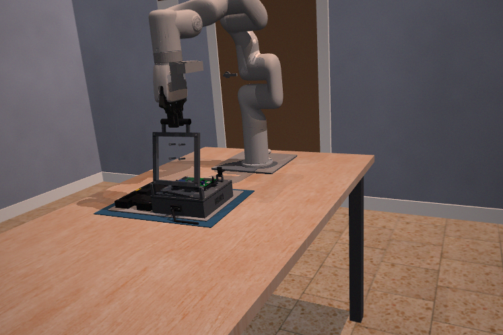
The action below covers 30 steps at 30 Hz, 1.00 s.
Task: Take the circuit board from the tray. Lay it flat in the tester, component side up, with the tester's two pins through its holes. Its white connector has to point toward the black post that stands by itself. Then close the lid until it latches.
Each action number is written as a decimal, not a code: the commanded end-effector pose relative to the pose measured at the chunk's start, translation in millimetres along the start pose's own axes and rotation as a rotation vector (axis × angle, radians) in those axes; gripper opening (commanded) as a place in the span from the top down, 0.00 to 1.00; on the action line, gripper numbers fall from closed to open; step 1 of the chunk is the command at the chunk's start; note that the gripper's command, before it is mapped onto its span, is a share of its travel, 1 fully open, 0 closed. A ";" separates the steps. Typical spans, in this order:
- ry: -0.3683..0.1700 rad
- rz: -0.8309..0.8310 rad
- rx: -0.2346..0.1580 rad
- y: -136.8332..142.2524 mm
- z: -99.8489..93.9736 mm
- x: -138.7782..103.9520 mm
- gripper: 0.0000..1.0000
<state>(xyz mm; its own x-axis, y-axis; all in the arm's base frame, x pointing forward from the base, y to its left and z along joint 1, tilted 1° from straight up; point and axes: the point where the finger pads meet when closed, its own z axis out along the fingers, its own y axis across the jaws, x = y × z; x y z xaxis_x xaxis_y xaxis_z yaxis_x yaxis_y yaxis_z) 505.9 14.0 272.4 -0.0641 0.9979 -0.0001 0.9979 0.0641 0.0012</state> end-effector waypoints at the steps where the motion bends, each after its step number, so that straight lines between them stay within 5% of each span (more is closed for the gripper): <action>1: 0.000 0.000 -0.006 -3.2 -1.6 0.0 1.00; 30: 0.000 0.000 -0.006 -50.6 16.6 0.1 1.00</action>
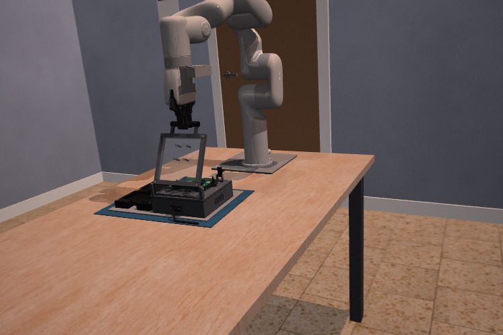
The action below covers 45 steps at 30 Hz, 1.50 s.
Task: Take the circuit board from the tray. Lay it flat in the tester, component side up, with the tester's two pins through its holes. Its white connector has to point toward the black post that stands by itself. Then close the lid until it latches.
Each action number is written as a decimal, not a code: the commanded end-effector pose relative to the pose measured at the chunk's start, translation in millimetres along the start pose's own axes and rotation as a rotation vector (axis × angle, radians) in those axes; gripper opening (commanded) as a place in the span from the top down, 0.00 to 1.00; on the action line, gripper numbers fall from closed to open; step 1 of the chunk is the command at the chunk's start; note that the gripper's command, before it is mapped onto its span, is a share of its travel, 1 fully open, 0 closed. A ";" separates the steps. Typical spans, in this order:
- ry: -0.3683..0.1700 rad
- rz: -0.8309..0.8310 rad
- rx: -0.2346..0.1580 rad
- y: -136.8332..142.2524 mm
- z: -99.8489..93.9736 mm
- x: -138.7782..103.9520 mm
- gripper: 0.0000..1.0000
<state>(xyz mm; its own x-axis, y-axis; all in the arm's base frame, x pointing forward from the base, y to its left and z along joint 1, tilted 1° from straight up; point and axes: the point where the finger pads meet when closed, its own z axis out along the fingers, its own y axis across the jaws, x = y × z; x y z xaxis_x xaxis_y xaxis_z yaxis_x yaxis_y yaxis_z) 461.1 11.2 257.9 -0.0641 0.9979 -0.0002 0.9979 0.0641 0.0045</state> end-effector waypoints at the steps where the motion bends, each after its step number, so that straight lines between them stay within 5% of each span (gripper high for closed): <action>1: 0.000 0.000 -0.003 -7.5 3.2 0.0 1.00; 45: 0.000 0.000 -0.003 -66.1 55.8 0.4 1.00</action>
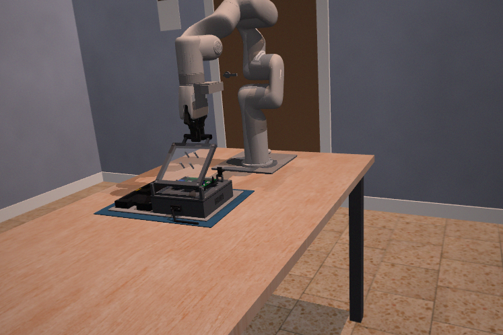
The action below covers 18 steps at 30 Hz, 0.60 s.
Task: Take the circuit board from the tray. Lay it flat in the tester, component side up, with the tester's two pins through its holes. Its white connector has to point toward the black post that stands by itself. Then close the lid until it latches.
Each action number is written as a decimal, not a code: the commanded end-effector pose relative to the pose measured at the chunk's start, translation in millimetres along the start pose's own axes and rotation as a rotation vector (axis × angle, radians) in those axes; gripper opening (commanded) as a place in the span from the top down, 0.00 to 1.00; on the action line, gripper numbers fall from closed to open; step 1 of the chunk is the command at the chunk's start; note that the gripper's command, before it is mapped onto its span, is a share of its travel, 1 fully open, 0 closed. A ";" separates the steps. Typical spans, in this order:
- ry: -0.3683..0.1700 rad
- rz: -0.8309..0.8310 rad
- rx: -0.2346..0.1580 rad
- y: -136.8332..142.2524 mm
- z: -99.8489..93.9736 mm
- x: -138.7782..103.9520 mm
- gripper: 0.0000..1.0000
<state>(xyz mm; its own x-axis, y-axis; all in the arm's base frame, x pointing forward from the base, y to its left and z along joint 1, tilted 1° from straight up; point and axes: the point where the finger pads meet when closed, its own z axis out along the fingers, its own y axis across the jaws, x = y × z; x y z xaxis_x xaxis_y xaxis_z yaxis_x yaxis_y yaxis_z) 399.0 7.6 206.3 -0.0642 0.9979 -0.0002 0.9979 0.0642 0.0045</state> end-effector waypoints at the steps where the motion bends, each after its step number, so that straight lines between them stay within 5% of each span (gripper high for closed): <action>1: 0.000 0.000 -0.003 -4.8 6.2 0.0 1.00; 18: 0.000 0.000 -0.003 -20.8 33.8 0.2 1.00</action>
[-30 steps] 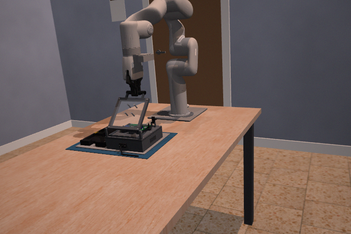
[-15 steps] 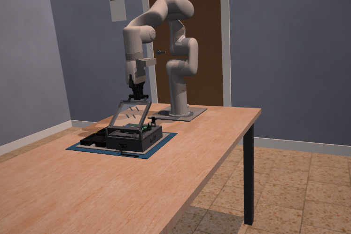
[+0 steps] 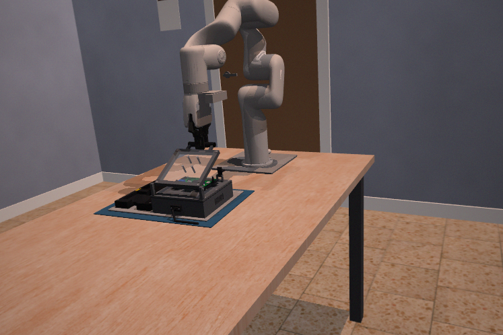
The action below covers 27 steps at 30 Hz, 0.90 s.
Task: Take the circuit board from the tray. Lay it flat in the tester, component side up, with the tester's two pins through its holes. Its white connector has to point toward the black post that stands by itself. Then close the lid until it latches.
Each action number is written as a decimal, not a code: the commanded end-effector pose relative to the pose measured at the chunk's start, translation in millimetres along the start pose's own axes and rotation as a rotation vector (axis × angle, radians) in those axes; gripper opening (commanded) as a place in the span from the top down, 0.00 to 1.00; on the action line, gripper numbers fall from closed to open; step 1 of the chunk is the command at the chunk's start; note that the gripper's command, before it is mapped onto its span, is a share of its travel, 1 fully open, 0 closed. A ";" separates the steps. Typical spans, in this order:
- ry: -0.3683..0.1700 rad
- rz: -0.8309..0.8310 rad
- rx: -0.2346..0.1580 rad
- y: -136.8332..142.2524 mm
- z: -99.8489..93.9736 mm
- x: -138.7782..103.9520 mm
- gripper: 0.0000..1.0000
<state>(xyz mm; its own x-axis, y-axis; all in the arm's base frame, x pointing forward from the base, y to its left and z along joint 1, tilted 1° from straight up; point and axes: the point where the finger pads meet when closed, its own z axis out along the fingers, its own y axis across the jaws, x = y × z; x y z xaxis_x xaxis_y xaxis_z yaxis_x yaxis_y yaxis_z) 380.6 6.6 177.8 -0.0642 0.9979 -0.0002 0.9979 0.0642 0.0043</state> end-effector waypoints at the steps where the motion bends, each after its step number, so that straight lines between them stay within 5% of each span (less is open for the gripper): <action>1: 0.000 0.000 -0.003 -3.2 7.4 0.0 1.00; 27: 0.000 0.000 -0.003 -15.4 43.2 0.3 1.00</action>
<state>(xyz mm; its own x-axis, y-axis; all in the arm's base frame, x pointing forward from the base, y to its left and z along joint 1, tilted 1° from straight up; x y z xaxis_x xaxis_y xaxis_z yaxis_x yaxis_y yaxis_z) 364.9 5.9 135.5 -0.0641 0.9979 -0.0002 0.9979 0.0641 0.0042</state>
